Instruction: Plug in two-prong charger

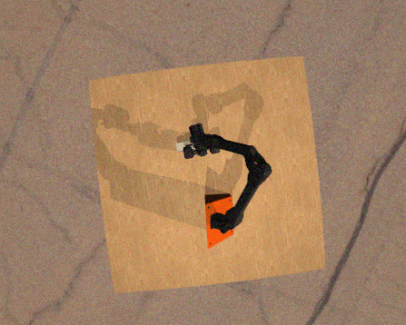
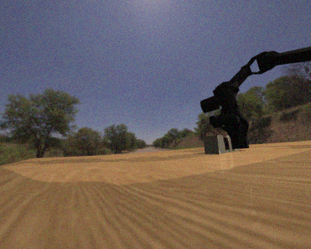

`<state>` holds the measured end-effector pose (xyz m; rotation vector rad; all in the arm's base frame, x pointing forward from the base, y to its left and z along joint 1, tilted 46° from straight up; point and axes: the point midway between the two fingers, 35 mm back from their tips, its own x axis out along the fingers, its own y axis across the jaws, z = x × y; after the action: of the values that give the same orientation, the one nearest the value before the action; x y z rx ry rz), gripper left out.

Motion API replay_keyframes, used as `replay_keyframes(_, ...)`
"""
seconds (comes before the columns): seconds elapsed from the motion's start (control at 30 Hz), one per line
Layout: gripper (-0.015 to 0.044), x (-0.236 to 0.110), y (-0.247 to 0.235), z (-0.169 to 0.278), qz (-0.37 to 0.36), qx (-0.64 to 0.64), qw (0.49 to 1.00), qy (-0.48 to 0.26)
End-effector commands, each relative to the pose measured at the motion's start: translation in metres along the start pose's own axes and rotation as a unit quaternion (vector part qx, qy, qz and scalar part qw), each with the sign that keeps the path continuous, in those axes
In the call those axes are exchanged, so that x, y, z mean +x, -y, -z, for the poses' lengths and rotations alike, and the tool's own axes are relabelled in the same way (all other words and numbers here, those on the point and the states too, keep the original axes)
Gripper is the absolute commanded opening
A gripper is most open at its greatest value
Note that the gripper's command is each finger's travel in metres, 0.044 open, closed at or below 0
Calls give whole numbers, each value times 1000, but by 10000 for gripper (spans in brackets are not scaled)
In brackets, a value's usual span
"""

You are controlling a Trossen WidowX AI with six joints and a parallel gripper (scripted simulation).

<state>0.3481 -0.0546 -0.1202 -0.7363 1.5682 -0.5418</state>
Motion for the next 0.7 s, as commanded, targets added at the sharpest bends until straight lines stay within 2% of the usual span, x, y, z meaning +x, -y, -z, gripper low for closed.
replay_keyframes(0.0, 440, -1, 1, 1, 0, 1, 1000, 2)
replay_keyframes(0.67, 440, 0, 0, 6, 0, 5, 1000, 6)
